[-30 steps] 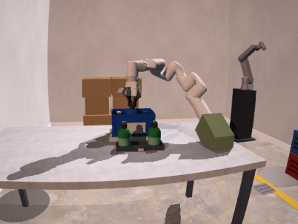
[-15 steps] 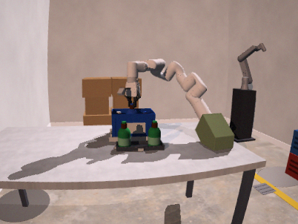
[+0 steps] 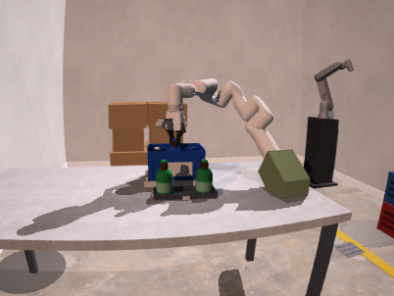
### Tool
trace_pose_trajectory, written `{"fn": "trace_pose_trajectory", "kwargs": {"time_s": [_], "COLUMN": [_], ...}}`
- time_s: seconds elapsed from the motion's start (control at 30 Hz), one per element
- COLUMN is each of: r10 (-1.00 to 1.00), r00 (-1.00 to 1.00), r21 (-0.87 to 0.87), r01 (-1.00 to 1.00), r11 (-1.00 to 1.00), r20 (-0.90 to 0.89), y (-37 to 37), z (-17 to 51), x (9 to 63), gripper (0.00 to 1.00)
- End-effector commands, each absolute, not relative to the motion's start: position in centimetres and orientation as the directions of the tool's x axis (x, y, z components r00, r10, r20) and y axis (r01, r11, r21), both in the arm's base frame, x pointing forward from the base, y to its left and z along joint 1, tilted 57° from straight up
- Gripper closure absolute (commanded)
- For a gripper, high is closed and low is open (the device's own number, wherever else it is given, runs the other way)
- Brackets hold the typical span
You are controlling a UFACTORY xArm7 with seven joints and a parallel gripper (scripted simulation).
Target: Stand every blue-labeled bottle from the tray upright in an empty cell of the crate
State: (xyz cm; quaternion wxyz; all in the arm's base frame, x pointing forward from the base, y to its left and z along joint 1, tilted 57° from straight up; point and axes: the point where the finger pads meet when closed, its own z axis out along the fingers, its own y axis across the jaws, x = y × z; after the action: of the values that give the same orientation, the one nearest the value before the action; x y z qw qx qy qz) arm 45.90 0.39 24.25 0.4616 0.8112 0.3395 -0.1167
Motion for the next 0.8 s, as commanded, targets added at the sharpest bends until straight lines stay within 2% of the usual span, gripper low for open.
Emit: {"fn": "trace_pose_trajectory", "kwargs": {"time_s": [0.0,0.77], "r10": [0.447,0.447], "r00": [0.741,0.741], "r21": [0.670,0.670], "r01": [0.659,0.659], "r11": [-0.341,-0.341], "r20": [-0.501,-0.501], "y": [0.2,-1.2], "z": [24.0,23.1], "x": [46.0,46.3], "gripper": [1.00,1.00]}}
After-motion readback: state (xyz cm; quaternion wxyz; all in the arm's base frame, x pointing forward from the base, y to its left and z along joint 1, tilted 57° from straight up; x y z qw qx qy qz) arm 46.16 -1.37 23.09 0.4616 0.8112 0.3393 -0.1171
